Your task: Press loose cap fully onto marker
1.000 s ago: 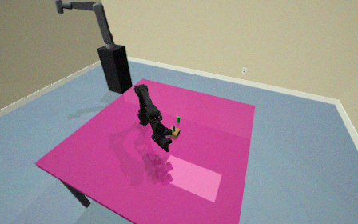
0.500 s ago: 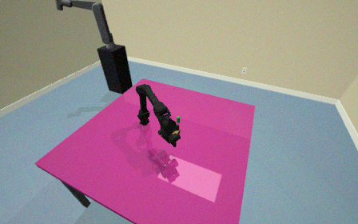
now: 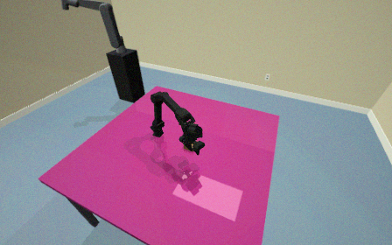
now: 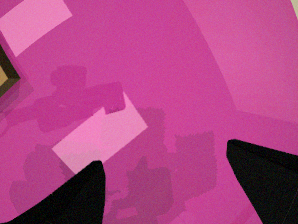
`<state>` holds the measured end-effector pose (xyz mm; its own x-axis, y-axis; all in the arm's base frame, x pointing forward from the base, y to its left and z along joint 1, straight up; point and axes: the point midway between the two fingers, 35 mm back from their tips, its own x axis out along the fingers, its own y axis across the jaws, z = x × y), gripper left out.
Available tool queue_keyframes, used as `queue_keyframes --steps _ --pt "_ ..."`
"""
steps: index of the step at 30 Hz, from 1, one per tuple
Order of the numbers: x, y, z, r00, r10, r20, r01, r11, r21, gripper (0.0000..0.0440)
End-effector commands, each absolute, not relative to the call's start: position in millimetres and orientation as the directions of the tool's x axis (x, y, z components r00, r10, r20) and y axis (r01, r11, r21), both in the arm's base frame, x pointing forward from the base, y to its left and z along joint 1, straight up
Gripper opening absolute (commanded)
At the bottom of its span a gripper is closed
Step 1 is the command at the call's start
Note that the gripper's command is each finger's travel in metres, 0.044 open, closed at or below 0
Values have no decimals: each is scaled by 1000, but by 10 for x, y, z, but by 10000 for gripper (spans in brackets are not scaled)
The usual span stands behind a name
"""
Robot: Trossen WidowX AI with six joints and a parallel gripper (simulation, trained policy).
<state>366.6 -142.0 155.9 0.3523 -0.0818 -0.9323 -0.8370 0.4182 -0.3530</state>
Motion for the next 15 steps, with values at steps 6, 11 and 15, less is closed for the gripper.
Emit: queue_keyframes --steps 6,11,15 --pt "3710 -1141 1558 320 -61 -945 -857 406 -316 322" --pt "3727 -958 1559 300 -46 -953 -870 395 -294 323" --pt "3733 -813 1558 284 -35 -958 -880 386 -275 324"
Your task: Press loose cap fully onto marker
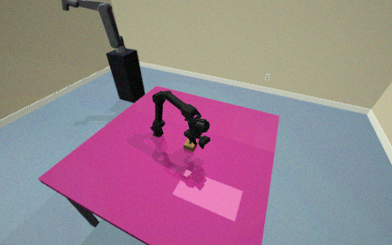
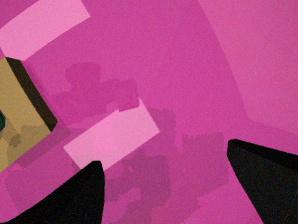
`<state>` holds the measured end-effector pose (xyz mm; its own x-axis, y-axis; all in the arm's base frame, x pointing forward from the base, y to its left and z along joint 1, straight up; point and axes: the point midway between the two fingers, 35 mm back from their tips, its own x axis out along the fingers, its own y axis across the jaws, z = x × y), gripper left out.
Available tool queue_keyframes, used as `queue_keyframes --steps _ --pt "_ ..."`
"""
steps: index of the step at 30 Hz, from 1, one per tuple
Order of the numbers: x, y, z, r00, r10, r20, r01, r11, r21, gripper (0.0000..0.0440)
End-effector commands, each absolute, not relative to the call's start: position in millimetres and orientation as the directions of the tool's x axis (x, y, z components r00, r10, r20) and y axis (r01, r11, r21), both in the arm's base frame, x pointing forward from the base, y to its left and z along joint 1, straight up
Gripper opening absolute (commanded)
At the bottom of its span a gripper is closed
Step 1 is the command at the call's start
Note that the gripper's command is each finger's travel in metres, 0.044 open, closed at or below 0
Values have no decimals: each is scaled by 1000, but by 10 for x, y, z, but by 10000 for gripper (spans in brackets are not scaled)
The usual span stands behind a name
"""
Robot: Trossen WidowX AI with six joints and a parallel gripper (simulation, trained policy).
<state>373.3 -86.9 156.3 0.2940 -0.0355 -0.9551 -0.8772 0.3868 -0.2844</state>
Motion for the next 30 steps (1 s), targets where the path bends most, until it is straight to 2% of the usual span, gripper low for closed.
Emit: queue_keyframes --steps 1,30 --pt "3734 -777 1558 280 -32 -959 -883 384 -271 324" --pt "3584 191 1501 146 30 -989 -943 306 -130 332"
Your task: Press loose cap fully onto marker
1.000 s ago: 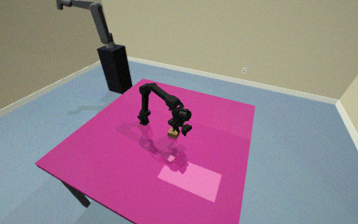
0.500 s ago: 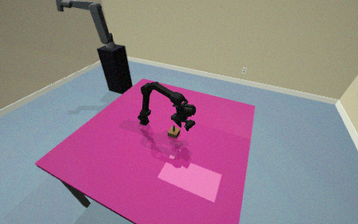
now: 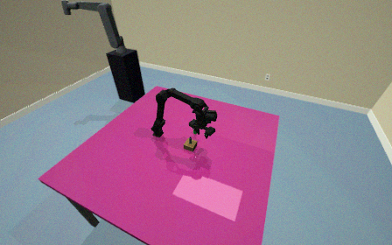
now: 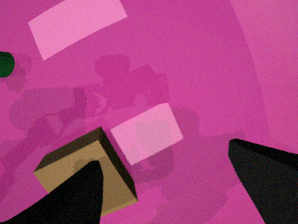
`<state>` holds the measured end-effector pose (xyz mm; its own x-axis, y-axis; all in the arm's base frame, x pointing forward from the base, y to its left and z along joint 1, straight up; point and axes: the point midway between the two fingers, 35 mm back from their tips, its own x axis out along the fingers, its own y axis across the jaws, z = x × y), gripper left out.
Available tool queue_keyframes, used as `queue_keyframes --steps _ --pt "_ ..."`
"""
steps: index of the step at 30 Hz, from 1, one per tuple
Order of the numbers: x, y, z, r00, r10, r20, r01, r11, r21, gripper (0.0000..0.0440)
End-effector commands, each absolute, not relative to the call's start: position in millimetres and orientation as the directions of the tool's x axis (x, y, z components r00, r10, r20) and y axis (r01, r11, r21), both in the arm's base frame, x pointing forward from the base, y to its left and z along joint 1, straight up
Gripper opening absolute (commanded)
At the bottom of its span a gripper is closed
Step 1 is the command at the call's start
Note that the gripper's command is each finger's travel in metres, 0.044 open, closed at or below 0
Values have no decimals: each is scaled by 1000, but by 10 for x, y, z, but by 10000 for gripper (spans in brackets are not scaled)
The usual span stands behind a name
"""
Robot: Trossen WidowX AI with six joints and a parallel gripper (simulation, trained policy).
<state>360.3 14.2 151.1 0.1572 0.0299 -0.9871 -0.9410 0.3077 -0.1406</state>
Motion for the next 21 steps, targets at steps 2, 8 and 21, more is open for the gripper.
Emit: queue_keyframes --steps 2,8,21 --pt "3561 249 1493 135 33 -990 -947 299 -119 332" --pt "3482 412 1463 100 39 -994 -957 277 -85 333" --pt "3275 712 1373 15 38 -999 -977 215 -7 331"
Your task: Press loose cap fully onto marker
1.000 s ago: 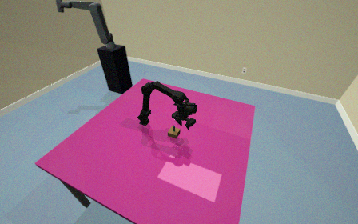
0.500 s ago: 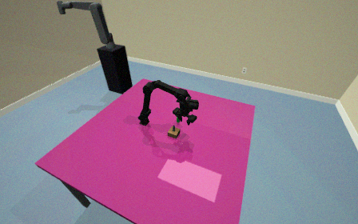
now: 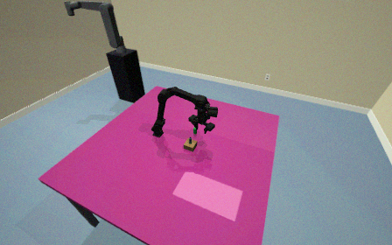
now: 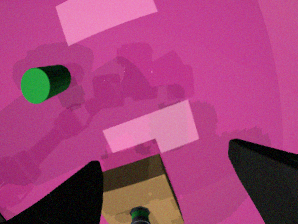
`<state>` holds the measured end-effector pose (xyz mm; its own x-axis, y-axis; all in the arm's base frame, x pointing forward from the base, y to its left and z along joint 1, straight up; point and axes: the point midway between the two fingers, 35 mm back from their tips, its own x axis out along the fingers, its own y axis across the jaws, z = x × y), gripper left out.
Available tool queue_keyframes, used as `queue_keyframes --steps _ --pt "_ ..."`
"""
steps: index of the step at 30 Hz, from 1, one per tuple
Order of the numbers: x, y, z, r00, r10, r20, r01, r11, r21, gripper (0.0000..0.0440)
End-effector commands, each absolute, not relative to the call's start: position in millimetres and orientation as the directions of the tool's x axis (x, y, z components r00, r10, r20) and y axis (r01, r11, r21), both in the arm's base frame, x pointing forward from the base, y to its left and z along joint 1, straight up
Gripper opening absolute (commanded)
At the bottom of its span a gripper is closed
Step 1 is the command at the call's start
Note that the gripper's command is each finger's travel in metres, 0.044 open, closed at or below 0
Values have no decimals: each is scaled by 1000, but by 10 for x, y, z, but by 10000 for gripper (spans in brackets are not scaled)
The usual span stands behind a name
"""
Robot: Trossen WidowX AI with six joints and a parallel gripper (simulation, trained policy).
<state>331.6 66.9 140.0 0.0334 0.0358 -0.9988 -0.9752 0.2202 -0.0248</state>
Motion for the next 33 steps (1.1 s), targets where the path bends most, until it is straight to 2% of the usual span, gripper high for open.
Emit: queue_keyframes --steps 1,33 --pt "3258 732 1365 8 37 -999 -978 209 0 331" --pt "2734 1186 972 -159 -30 -987 -987 -28 160 297"
